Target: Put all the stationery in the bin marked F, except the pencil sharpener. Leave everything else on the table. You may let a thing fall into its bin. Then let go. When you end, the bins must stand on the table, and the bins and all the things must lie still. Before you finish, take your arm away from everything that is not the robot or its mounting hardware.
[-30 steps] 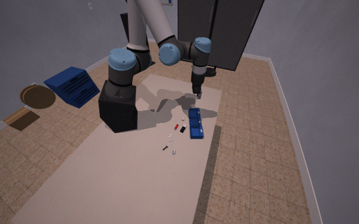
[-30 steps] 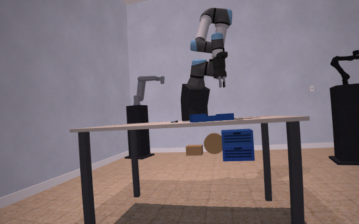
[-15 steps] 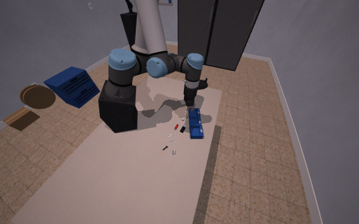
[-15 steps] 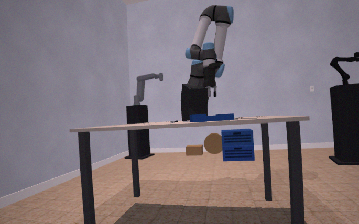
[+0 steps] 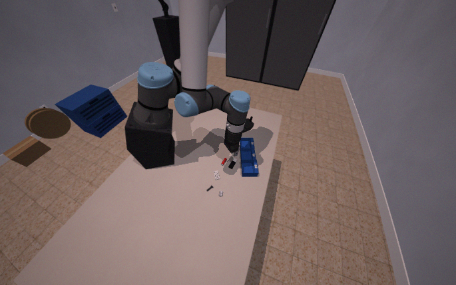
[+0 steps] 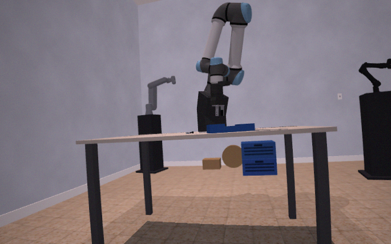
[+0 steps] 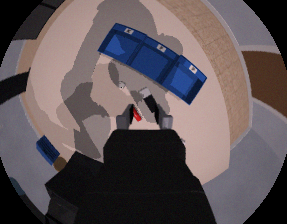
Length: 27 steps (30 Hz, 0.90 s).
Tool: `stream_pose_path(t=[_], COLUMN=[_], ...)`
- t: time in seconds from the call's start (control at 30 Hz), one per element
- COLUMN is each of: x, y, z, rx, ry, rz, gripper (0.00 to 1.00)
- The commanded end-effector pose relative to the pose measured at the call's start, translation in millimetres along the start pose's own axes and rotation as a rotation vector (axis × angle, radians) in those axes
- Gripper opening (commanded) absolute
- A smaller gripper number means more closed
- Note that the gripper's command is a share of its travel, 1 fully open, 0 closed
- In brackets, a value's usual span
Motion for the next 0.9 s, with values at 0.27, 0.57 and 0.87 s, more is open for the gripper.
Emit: stream_pose_path(t=[0.27,0.57,0.87], x=[-23.7,-22.6,-22.5], y=[21.3,15.9,11.5], z=[-22.6,-9.9,-7.2], rx=[0.289,0.462,0.535], ry=[0.031,0.067,0.087], rz=[-0.021,-0.047,-0.059], gripper=[0.75,0.75,0.75])
Point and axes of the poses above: the point where the finger pads meet when closed, its own x axis back along the fingers, its own y axis across the jaws, z = x × y, the point moved 1 cm from there along x, back along the fingers, and after that the axes turned 9 degrees about x, right-handed, at the moved point
